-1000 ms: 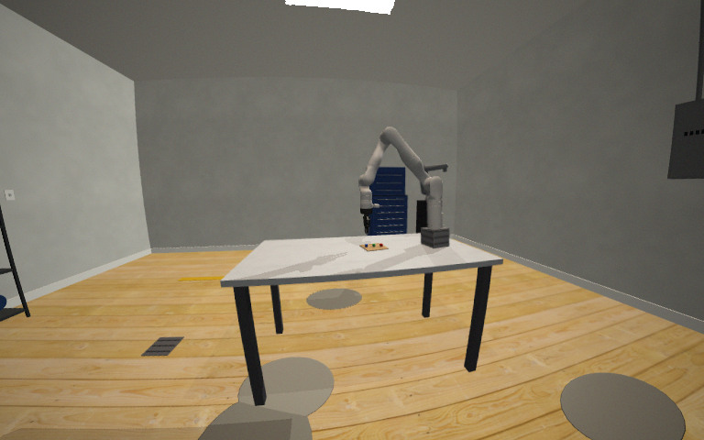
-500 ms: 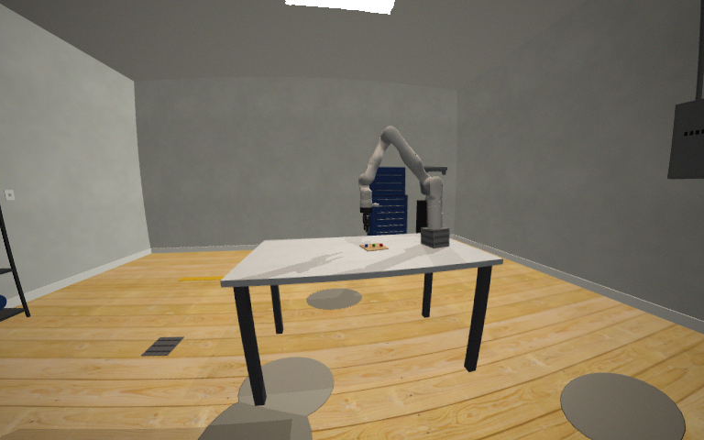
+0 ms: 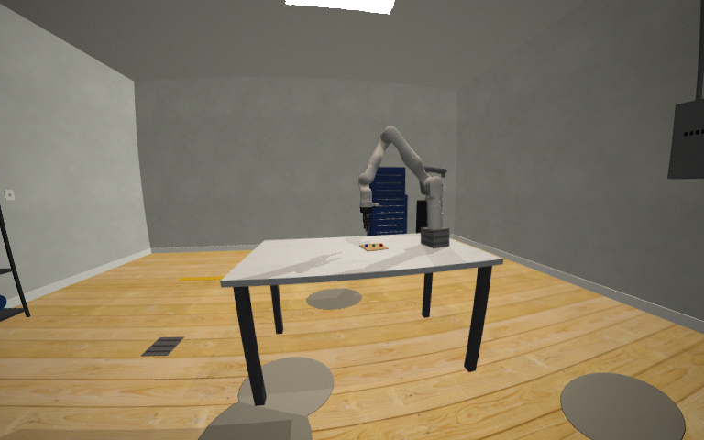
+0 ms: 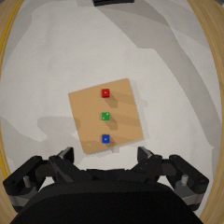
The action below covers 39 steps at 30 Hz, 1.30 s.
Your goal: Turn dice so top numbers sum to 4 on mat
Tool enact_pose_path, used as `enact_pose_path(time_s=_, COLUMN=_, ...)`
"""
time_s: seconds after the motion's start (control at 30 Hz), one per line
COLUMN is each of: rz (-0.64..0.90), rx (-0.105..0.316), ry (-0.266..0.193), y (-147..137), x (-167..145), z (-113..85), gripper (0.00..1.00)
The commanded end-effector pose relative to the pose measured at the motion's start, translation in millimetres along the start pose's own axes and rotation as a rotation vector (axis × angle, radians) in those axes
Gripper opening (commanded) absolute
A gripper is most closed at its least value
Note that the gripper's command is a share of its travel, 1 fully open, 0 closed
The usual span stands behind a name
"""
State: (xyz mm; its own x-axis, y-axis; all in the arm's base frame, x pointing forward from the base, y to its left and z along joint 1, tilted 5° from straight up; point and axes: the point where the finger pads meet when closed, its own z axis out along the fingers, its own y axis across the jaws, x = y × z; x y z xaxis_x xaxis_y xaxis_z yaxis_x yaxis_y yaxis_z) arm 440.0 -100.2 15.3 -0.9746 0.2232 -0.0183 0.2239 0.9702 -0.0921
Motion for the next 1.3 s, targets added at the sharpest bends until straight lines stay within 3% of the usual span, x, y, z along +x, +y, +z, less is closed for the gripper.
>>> enact_pose_path(time_s=0.0, rz=0.0, rx=-0.001, ry=-0.006, y=0, x=-2, z=-6.7, gripper=1.0)
enact_pose_path(time_s=0.23, rz=0.0, rx=-0.001, ry=-0.006, y=0, x=-2, z=-26.9, gripper=1.0)
enact_pose_path(time_s=0.63, rz=0.0, rx=-0.001, ry=-0.006, y=0, x=-1, z=-78.7, gripper=1.0)
enact_pose_path(time_s=1.27, rz=0.0, rx=-0.001, ry=-0.006, y=0, x=-1, z=-83.3, gripper=1.0)
